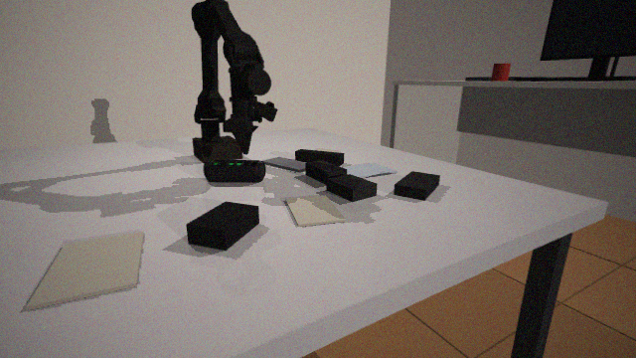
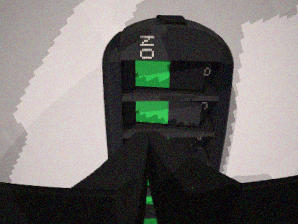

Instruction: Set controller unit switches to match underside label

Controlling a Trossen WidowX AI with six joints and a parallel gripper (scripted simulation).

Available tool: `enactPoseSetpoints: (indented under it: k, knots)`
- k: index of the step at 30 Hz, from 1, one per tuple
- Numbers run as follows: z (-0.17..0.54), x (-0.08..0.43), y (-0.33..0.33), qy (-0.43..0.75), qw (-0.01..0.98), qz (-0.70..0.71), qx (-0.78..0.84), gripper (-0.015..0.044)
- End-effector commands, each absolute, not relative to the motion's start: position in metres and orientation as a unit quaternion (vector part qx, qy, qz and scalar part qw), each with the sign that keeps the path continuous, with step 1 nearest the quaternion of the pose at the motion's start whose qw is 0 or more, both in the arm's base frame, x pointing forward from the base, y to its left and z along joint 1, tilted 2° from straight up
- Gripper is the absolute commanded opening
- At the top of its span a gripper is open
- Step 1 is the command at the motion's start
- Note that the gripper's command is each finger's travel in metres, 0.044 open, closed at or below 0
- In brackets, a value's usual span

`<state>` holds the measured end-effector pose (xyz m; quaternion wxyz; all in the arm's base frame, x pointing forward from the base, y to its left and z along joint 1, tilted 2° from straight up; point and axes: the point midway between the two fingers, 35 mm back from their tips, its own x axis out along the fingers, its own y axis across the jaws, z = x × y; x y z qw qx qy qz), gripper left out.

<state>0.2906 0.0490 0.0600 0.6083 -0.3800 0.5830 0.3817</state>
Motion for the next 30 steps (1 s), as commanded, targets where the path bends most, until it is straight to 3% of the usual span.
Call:
enactPoseSetpoints:
  k: [1,9,30]
  knots:
    - [0.075,0.293,0.049,0.577,0.615,0.378,-0.382,0.0]
    - [0.078,0.287,0.018,0.575,0.612,0.381,-0.387,0.0]
    - [0.071,0.302,0.012,0.575,0.613,0.38,-0.387,0.0]
